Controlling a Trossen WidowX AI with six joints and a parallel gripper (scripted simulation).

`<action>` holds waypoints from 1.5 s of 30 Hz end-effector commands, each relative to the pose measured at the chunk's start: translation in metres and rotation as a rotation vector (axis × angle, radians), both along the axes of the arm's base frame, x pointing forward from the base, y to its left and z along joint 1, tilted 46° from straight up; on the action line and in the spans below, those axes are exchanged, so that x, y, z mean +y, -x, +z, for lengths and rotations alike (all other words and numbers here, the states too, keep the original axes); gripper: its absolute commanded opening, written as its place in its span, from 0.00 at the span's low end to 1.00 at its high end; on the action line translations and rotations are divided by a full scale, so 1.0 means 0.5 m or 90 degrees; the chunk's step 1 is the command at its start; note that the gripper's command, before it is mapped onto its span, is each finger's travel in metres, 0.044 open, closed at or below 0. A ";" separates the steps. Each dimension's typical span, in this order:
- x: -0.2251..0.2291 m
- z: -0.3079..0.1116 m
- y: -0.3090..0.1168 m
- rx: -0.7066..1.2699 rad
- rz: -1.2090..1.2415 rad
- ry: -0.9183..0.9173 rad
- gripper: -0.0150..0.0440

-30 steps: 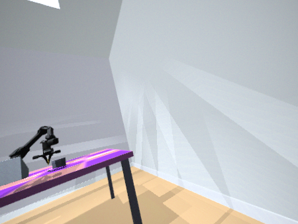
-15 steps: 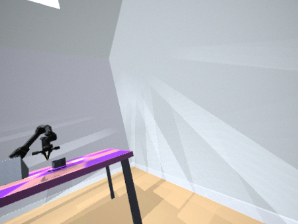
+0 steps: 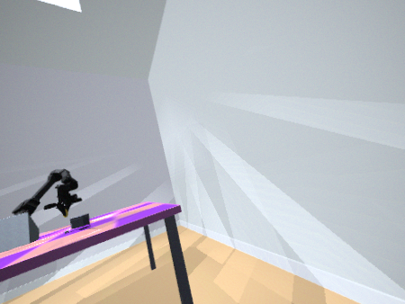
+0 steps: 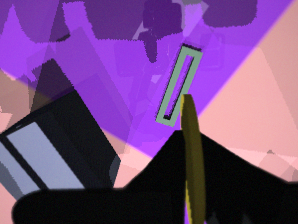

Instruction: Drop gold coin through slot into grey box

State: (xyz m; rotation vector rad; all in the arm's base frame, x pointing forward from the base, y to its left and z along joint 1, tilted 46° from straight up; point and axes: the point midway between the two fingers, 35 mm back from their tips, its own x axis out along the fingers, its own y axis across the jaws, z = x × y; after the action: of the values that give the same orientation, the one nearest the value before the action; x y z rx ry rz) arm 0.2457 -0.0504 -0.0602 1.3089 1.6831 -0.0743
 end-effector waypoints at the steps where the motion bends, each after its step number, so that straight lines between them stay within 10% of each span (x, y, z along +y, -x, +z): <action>1: -0.003 -0.002 -0.004 -0.058 0.059 0.004 0.25; 45: 0.081 0.092 -0.076 -0.171 0.169 0.016 0.25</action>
State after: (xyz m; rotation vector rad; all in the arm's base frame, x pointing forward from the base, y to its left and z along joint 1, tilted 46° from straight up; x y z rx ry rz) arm 0.2797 -0.0146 -0.0215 1.0160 1.6090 0.2263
